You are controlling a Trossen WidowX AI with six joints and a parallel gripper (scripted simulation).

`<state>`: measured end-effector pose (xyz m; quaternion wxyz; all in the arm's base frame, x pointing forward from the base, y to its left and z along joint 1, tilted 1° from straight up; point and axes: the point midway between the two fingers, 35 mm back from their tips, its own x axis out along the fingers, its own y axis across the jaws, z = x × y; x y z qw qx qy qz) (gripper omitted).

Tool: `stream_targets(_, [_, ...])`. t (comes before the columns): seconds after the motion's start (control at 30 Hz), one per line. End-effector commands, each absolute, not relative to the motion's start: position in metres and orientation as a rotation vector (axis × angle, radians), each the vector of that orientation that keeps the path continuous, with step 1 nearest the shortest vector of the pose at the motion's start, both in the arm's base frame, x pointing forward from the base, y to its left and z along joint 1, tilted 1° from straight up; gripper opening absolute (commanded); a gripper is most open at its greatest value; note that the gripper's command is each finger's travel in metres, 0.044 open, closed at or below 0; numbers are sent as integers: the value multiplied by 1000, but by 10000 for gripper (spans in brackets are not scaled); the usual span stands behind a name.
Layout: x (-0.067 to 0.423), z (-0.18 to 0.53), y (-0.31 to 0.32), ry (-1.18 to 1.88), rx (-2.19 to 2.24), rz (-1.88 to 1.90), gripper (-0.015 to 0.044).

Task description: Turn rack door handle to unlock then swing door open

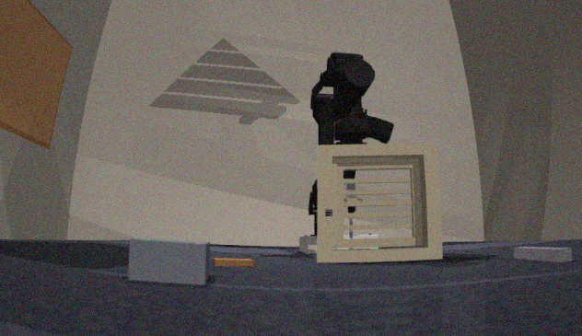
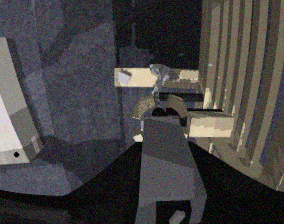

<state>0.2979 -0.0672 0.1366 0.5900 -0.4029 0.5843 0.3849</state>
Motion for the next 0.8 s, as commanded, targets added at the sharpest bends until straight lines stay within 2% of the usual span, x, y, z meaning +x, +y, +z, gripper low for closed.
stream_targets(0.0, [294,135,-61,1388,-867,842,15])
stream_targets(0.77, [277,135,-36,1492,-551,533,15])
